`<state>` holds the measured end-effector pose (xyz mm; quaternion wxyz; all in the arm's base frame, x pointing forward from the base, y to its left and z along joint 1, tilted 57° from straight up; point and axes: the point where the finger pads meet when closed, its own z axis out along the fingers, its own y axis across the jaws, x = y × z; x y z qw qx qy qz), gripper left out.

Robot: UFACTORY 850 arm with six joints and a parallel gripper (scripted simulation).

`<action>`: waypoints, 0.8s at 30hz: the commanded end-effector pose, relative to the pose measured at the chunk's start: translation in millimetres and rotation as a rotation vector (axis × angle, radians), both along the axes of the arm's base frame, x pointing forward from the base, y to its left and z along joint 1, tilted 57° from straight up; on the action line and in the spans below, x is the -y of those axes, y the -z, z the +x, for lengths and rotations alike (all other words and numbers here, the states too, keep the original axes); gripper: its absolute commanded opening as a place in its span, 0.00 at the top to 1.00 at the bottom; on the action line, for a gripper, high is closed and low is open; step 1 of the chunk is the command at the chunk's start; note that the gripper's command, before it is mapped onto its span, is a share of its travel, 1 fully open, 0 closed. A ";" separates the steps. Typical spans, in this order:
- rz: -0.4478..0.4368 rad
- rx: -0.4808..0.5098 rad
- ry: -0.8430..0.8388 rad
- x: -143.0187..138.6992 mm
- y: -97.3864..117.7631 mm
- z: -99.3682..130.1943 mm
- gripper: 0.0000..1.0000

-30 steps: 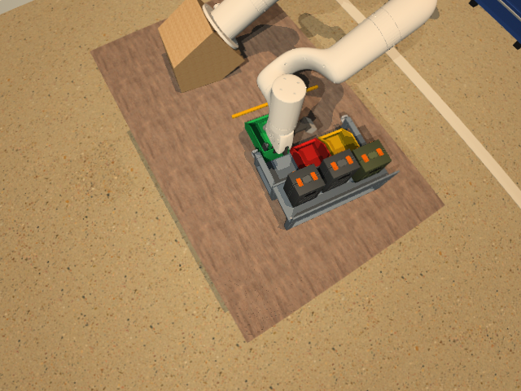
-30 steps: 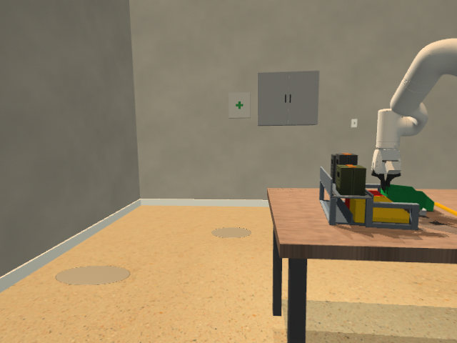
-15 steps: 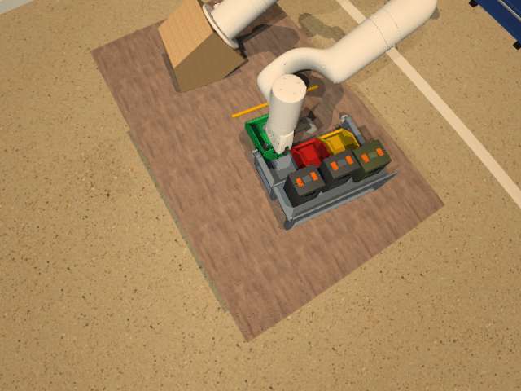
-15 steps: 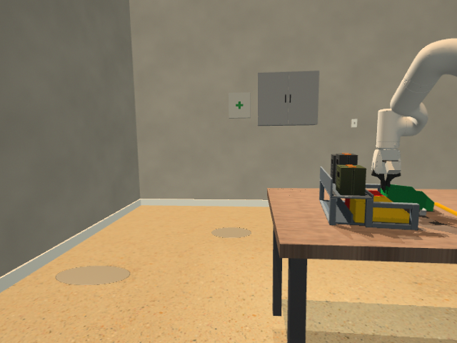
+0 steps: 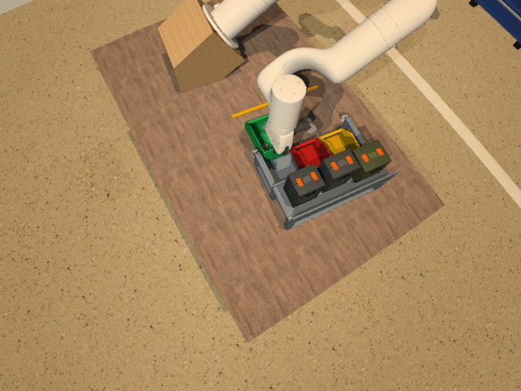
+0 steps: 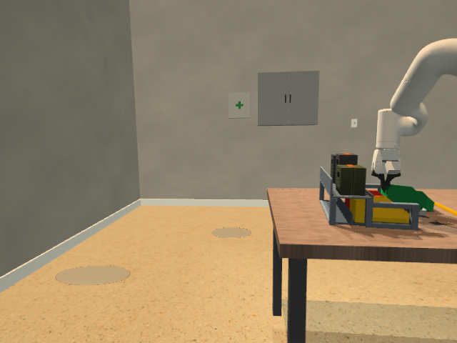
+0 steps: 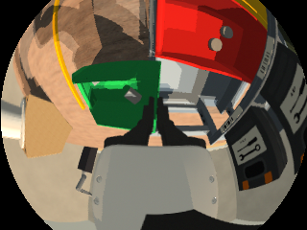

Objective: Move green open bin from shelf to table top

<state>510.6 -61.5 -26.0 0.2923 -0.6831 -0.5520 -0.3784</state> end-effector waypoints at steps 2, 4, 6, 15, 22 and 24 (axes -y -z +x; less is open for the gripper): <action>-0.001 0.001 0.001 0.8 -0.3 0.4 1.00; -0.001 0.001 0.001 0.8 -0.3 0.4 1.00; -0.001 0.001 0.001 0.8 -0.3 0.4 1.00; -0.001 0.001 0.001 2.7 -1.6 0.0 1.00; -0.001 0.001 0.001 5.7 -3.6 -0.7 1.00; -0.001 0.001 0.001 5.7 -3.6 -0.7 1.00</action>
